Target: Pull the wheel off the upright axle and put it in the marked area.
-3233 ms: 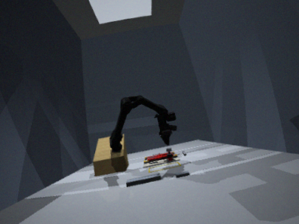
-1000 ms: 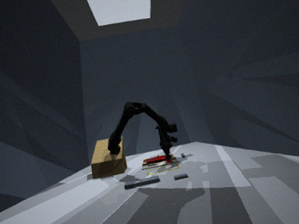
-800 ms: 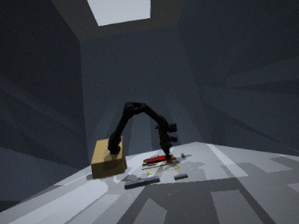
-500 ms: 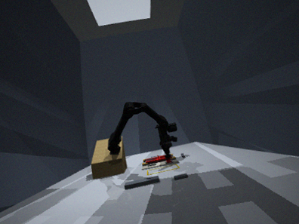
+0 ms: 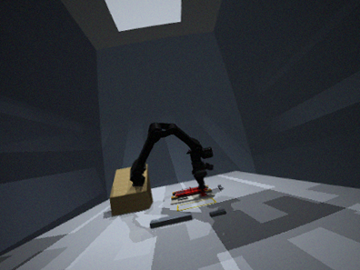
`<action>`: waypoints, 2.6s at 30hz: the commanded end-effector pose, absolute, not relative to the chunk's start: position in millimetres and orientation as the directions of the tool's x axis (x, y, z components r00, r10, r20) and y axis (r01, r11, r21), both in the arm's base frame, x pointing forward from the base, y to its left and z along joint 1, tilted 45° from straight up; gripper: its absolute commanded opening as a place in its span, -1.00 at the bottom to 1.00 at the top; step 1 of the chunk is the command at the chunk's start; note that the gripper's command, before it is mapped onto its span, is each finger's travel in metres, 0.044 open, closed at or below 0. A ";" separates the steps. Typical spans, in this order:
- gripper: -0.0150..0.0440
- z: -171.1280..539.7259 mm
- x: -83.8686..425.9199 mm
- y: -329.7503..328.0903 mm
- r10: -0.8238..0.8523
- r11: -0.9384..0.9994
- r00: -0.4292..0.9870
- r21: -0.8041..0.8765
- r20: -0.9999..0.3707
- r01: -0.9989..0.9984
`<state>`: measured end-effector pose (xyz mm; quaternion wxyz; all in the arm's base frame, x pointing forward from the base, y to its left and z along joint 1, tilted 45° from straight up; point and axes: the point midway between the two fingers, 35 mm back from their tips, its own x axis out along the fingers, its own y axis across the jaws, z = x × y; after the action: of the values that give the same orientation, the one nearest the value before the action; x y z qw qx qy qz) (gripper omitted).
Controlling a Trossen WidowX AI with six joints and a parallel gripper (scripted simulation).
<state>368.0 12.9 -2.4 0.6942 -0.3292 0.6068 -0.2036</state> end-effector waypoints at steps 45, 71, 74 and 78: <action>-0.49 9.4 364.9 25.3 -0.681 0.700 0.189 -0.704 -0.708 -0.117; -0.49 54.8 348.8 24.0 -0.681 0.698 0.188 -0.705 -0.708 -0.123; -0.49 62.7 344.9 16.1 -0.681 0.699 0.188 -0.705 -0.708 -0.122; -0.49 72.7 339.0 5.6 -0.681 0.699 0.188 -0.704 -0.708 -0.122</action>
<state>342.6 12.5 66.9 0.6966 -0.3293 0.6051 -0.2003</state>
